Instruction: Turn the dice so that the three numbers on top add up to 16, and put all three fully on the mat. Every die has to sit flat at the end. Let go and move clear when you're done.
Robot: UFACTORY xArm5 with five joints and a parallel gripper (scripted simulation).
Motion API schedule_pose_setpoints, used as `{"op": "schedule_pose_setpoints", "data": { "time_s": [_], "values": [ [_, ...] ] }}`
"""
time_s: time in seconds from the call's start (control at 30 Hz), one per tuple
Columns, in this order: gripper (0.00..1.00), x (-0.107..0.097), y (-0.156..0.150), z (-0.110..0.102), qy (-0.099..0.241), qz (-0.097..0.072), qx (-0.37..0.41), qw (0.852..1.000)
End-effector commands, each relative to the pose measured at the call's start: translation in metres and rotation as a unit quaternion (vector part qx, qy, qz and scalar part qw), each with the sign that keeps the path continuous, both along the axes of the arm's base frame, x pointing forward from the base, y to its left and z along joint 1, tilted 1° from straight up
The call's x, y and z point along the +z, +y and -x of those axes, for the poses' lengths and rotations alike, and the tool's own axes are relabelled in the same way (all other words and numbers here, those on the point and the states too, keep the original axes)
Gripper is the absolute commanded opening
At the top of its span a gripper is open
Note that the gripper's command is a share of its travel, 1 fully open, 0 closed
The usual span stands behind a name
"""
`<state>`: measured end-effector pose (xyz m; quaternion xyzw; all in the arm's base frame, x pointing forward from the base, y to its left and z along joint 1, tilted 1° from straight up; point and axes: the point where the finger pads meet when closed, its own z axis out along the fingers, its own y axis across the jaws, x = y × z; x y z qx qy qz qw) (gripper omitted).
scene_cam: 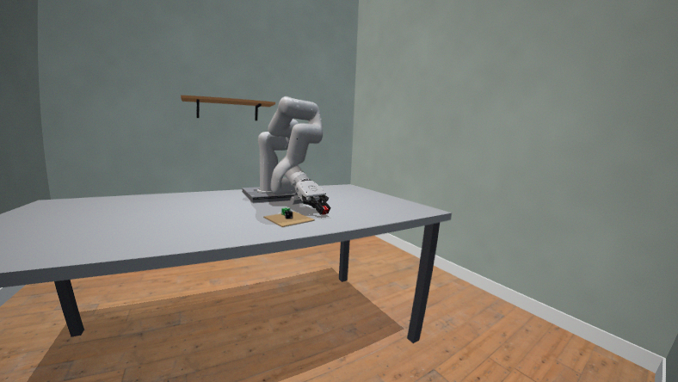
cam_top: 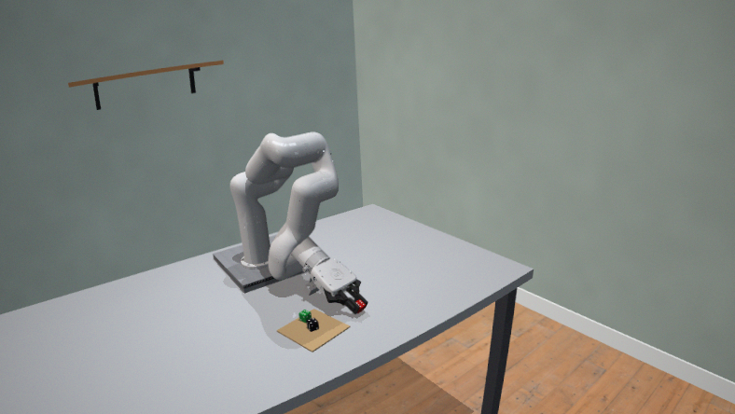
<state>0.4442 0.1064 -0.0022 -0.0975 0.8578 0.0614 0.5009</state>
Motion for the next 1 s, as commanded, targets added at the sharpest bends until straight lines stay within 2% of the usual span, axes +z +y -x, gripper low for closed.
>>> {"op": "schedule_pose_setpoints", "data": {
  "time_s": [0.0, 0.97],
  "values": [
    [0.21, -0.0001, 0.0001, -0.0004, -0.001, 0.0, 0.0, 1.0],
    [0.21, -0.0071, 0.0001, -0.0002, -0.001, 0.0, 0.0, 1.0]
  ]
}}
